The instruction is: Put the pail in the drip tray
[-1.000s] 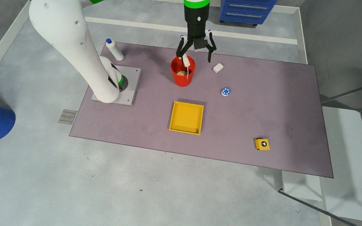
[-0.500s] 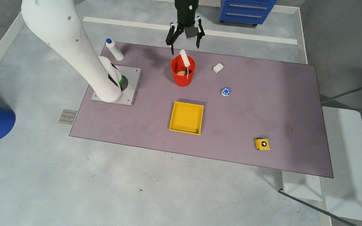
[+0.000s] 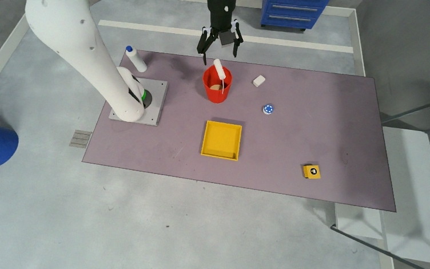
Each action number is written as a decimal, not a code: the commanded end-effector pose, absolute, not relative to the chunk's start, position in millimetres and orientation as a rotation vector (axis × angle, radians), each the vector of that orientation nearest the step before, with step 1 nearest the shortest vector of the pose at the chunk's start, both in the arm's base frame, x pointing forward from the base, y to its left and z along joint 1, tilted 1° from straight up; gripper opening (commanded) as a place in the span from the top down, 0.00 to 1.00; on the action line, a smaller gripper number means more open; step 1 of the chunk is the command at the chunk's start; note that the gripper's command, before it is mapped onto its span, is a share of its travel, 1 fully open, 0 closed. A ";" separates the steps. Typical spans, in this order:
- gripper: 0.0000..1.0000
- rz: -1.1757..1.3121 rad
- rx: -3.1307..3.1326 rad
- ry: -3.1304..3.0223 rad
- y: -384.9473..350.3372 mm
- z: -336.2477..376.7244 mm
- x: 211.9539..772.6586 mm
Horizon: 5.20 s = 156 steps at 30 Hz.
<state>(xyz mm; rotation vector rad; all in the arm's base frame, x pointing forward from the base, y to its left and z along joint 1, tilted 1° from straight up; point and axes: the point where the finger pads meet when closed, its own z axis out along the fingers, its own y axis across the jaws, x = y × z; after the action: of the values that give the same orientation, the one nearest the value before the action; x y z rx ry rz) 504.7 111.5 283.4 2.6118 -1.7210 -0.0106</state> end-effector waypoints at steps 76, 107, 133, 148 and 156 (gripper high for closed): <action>0.00 -0.009 2.612 -1.723 111.3 206.3 504.4; 0.00 -0.009 2.612 -1.723 111.2 204.6 504.4; 0.90 -0.009 2.612 -1.723 111.2 204.6 504.4; 0.90 -0.009 2.612 -1.723 111.2 204.6 504.4; 0.90 -0.009 2.612 -1.723 111.2 204.6 504.4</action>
<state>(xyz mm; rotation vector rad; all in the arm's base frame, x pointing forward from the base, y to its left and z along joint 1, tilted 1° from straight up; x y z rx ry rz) 504.1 111.3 203.8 2.6116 -1.7222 -0.0104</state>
